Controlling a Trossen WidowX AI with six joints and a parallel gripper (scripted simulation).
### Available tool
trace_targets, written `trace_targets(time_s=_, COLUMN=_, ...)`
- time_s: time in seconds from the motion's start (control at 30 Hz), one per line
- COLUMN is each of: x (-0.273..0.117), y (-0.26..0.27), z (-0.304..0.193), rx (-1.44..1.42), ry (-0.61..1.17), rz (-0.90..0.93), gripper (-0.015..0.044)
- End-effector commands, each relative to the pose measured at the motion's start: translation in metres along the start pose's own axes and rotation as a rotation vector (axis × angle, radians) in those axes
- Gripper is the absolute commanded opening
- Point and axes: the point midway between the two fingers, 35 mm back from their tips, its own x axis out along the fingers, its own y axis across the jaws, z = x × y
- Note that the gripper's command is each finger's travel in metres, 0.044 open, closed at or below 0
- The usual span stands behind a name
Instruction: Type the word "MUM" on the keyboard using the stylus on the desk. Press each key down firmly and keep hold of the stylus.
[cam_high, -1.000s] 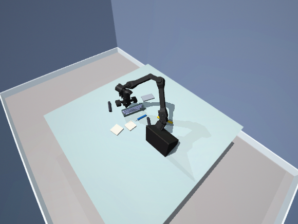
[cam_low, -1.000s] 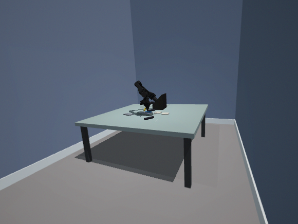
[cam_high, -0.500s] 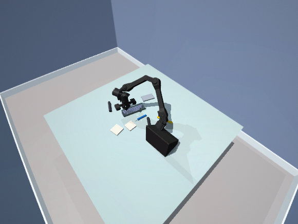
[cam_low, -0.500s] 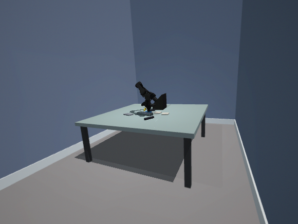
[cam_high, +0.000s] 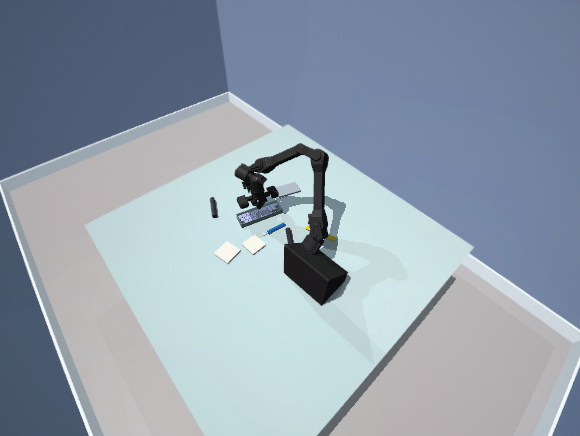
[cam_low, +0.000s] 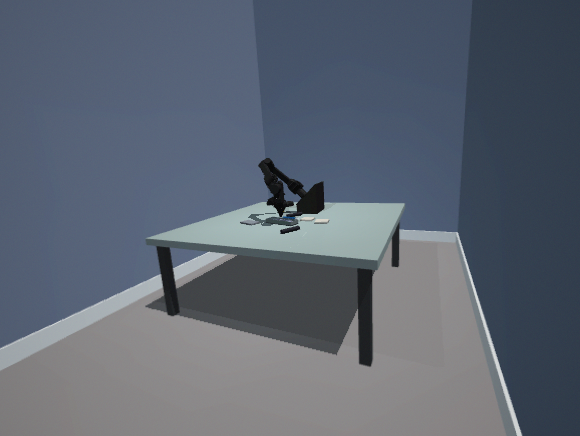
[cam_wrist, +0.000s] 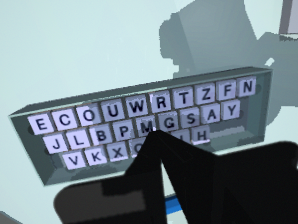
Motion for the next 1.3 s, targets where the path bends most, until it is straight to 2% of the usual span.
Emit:
trace_targets(time_s=0.0, x=0.001, y=-0.001, z=-0.004, rx=-0.015, ry=0.003, rz=-0.004, gripper=0.0)
trace_targets(time_s=0.2, x=0.001, y=-0.003, z=-0.004, rx=-0.015, ry=0.003, rz=-0.004, gripper=0.0)
trace_targets(time_s=0.43, x=0.001, y=-0.071, z=-0.003, rx=-0.015, ry=0.003, rz=-0.007, gripper=0.0)
trace_targets(time_s=0.87, x=0.001, y=-0.071, z=-0.003, rx=-0.015, ry=0.003, rz=-0.007, gripper=0.0)
trace_targets(time_s=1.03, x=0.001, y=-0.044, z=-0.034, rx=-0.016, ry=0.004, rz=-0.006, gripper=0.0)
trace_targets(time_s=1.27, x=0.001, y=-0.043, z=-0.036, rx=-0.016, ry=0.004, rz=-0.006, gripper=0.0)
